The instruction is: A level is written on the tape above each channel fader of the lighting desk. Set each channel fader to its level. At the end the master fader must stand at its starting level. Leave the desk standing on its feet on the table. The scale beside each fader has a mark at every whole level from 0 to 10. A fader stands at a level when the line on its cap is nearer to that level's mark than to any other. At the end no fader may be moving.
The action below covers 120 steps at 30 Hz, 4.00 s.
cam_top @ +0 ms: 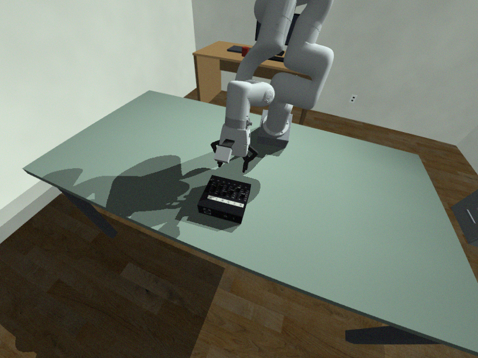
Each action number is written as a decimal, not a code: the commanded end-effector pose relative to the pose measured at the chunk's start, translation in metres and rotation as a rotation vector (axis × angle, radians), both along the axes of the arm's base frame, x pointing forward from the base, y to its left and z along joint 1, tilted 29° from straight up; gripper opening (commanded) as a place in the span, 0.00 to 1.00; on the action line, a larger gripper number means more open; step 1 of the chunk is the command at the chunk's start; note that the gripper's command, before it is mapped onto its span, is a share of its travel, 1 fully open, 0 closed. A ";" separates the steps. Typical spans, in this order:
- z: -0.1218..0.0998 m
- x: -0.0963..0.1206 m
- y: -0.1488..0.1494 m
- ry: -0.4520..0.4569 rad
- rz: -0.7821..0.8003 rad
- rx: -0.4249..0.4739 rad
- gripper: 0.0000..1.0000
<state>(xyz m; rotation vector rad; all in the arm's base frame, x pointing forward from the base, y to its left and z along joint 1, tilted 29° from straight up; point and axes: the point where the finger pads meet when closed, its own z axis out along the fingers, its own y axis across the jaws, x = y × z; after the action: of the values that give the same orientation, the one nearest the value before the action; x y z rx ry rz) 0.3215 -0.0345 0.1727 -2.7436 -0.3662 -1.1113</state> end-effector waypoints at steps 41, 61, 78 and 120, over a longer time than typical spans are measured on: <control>0.005 0.003 0.001 -0.005 0.073 -0.057 1.00; 0.097 0.032 0.007 -0.089 1.060 -0.852 1.00; 0.093 0.037 0.004 -0.138 1.343 -1.026 1.00; 0.031 0.078 -0.001 -0.622 2.518 -1.771 0.00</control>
<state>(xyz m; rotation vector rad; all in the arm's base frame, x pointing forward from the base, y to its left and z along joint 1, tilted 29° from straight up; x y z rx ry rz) 0.3992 -0.0351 0.2020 -0.3465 2.6263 0.1349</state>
